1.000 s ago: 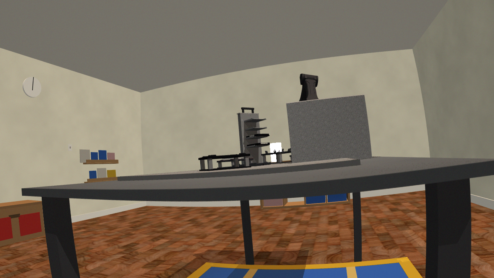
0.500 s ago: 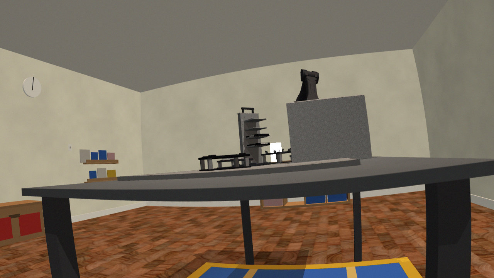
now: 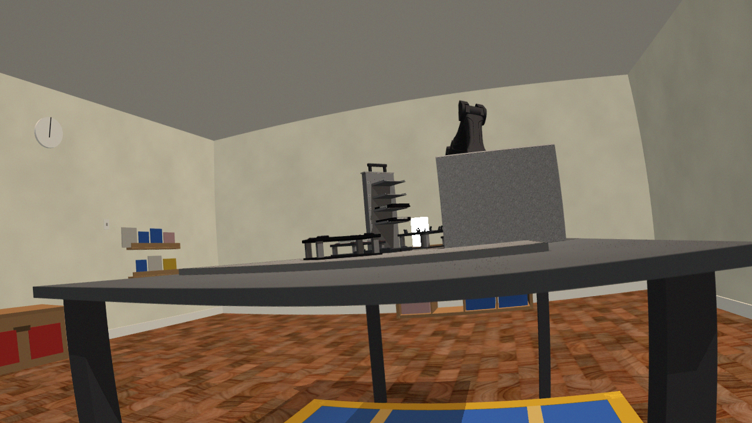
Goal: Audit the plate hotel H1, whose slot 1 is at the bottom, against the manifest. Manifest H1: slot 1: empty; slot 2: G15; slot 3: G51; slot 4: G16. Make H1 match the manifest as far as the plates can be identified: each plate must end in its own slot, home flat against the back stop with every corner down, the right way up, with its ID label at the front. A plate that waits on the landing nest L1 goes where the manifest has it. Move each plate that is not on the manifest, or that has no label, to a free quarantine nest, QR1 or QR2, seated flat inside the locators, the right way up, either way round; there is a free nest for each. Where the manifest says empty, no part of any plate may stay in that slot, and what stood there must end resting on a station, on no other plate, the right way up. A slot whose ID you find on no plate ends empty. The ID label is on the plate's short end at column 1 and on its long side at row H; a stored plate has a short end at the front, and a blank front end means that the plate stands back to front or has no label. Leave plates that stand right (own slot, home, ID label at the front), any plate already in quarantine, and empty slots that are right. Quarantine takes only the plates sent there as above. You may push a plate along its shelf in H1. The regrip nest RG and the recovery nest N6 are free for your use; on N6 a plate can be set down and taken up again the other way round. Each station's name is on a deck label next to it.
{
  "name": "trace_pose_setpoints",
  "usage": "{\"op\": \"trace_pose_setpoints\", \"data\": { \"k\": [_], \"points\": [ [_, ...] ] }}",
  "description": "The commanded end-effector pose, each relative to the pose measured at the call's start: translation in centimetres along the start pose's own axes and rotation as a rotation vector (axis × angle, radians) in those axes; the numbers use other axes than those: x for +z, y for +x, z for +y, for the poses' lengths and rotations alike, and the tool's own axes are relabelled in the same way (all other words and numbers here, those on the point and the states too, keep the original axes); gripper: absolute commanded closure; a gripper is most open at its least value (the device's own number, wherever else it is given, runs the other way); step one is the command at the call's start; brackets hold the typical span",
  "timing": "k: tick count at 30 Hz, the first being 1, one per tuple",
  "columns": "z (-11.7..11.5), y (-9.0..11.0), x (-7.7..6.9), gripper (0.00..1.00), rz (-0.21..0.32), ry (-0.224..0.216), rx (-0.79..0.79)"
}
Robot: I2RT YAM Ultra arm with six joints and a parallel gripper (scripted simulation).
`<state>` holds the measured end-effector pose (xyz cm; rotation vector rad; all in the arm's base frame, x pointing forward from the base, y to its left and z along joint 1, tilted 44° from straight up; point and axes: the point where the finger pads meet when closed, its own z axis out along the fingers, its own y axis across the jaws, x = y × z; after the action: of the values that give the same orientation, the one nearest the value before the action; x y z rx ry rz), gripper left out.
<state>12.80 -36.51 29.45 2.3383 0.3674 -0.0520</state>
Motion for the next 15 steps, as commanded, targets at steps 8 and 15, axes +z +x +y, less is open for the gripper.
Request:
{"op": "trace_pose_setpoints", "data": {
  "k": [8, 15],
  "points": [
    [-0.2, -0.2, -2.6, 0.00, -0.008, 0.004, 0.002],
    [-0.2, -0.2, -4.5, 0.00, -0.007, 0.004, 0.002]
  ]
}}
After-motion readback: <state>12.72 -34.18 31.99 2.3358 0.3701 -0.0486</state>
